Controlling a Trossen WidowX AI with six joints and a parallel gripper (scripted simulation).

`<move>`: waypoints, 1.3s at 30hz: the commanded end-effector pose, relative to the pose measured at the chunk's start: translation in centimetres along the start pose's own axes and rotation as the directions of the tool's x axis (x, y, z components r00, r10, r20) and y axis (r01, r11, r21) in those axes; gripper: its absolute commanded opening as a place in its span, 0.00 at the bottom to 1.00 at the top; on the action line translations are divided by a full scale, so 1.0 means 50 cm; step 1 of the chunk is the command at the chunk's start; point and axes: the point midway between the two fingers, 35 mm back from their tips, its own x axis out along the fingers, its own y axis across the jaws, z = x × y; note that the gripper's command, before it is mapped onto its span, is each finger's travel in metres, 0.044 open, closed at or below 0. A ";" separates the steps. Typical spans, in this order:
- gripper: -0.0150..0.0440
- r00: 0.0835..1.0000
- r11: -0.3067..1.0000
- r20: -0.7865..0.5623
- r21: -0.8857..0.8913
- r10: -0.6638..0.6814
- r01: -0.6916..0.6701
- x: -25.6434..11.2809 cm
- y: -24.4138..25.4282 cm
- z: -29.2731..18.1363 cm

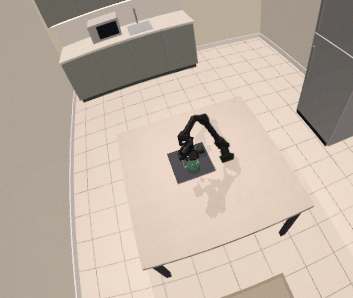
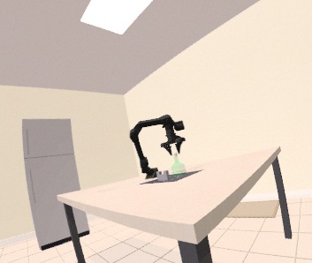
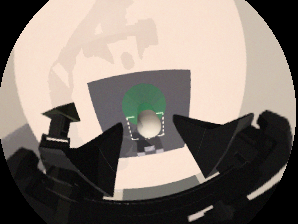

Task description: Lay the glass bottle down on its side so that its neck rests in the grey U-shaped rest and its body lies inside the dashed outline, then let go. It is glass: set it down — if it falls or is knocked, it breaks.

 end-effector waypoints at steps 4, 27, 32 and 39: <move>0.51 1.000 1.000 -0.004 -0.006 -0.003 0.003 0.000 0.000 -0.004; 0.46 1.000 1.000 0.000 0.000 -0.002 0.002 -0.001 0.000 -0.004; 0.46 1.000 1.000 0.000 0.000 -0.002 0.002 -0.005 0.000 -0.017; 0.46 1.000 1.000 0.006 0.002 -0.001 0.001 -0.008 -0.001 -0.026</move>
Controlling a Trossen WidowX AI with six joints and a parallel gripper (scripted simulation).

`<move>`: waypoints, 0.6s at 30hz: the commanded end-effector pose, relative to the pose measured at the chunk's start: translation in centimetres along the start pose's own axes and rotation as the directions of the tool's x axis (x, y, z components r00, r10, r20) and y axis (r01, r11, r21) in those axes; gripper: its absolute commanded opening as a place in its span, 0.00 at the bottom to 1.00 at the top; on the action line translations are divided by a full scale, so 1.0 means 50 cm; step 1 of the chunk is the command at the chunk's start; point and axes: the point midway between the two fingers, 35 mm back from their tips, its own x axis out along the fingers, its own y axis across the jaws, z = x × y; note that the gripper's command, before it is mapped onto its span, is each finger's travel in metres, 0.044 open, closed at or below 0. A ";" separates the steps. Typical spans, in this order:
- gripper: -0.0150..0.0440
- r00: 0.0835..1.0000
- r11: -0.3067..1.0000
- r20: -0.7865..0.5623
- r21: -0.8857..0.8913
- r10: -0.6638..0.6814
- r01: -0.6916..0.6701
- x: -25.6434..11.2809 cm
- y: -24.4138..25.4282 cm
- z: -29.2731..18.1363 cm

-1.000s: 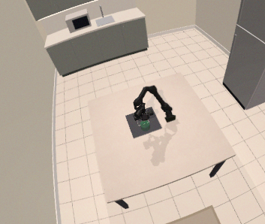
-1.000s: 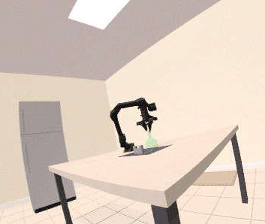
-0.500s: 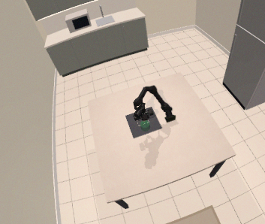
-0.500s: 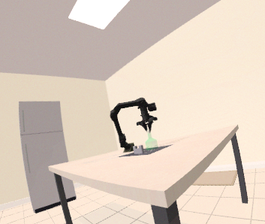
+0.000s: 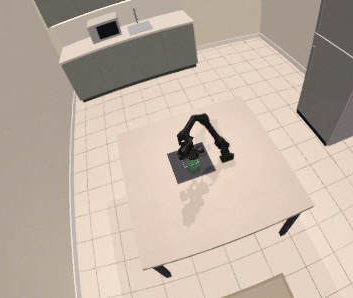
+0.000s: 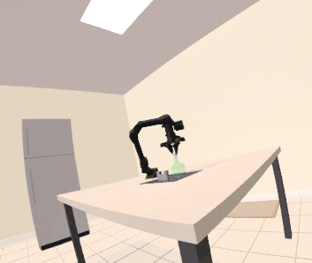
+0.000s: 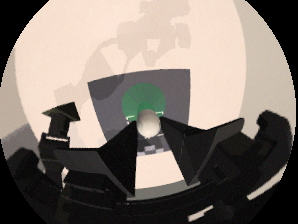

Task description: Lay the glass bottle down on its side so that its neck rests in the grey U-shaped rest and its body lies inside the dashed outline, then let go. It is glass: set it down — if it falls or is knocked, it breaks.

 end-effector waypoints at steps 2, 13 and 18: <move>0.46 1.000 1.000 -0.004 -0.001 -0.001 0.001 -0.006 0.001 -0.020; 0.46 1.000 1.000 0.007 0.001 0.003 -0.003 -0.008 0.000 -0.032; 0.46 1.000 1.000 0.012 0.001 0.005 -0.005 -0.010 0.000 -0.037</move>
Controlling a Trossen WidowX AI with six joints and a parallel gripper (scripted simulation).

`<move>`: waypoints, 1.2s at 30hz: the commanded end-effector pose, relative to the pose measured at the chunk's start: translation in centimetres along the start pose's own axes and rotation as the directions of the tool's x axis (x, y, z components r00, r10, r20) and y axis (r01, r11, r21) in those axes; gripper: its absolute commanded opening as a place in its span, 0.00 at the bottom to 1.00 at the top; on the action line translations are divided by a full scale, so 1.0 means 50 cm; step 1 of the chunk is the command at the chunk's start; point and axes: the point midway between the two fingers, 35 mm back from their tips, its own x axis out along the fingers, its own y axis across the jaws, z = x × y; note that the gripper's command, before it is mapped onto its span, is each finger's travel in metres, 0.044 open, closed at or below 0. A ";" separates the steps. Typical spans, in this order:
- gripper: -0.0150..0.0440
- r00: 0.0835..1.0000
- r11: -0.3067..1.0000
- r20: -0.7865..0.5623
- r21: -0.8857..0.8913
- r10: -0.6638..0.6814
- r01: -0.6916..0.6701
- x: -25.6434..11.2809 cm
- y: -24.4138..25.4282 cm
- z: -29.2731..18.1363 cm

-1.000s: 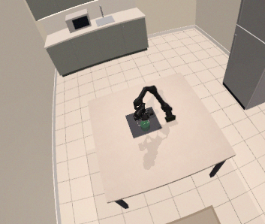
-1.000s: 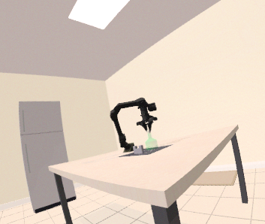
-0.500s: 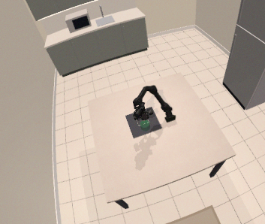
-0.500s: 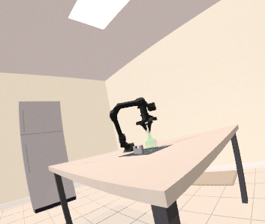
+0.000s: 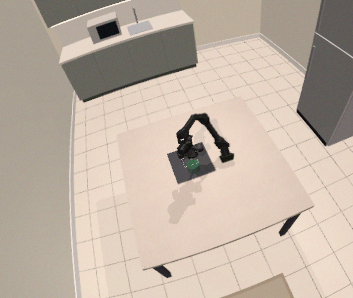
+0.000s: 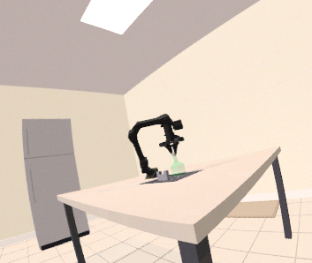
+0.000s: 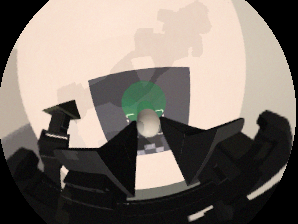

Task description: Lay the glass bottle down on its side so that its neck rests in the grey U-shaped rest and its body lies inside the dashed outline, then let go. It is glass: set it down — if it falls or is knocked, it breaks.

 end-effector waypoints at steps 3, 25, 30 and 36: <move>0.46 1.000 1.000 -0.003 0.000 0.000 0.000 -0.005 0.001 -0.021; 0.46 1.000 1.000 0.007 0.000 -0.008 0.008 -0.008 0.001 -0.042; 0.46 1.000 1.000 0.008 0.000 -0.010 0.010 -0.009 0.001 -0.045; 0.46 1.000 1.000 0.009 0.000 -0.012 0.012 -0.009 0.001 -0.050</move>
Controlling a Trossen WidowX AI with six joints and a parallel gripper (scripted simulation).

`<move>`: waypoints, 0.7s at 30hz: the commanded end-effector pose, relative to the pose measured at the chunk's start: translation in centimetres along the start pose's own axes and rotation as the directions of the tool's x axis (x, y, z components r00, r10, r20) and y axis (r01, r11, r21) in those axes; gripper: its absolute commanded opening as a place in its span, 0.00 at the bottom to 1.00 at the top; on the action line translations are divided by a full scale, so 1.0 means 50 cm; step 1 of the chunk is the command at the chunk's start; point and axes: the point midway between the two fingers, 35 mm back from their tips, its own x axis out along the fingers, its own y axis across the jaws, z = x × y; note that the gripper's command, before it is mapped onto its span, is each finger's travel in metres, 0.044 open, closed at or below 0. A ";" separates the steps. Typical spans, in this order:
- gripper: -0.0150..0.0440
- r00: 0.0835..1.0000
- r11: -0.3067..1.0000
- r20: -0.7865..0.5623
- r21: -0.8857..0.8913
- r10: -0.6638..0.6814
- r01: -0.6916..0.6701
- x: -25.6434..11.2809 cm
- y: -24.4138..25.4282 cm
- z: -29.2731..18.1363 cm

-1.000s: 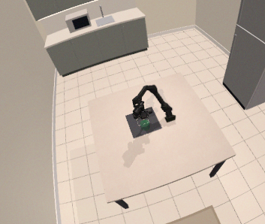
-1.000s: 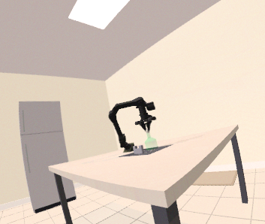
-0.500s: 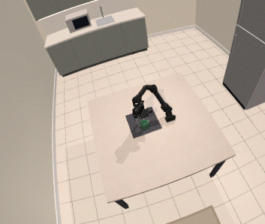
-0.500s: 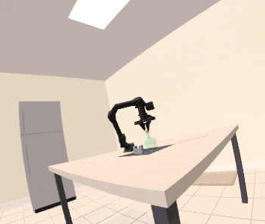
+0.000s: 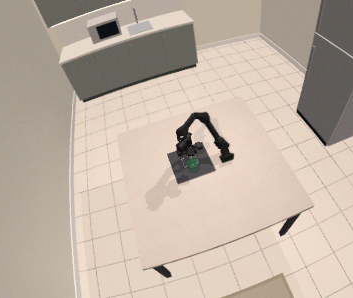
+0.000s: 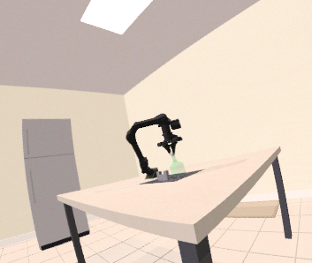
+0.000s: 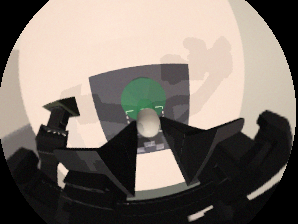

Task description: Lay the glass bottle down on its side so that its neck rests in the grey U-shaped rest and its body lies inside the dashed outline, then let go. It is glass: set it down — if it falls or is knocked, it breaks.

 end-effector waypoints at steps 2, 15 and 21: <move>0.46 1.000 1.000 -0.016 -0.003 -0.009 0.009 -0.003 0.000 -0.019; 0.46 1.000 1.000 -0.014 -0.003 -0.013 0.013 -0.004 0.000 -0.027; 0.46 1.000 1.000 0.006 0.000 -0.004 0.004 -0.005 -0.001 -0.034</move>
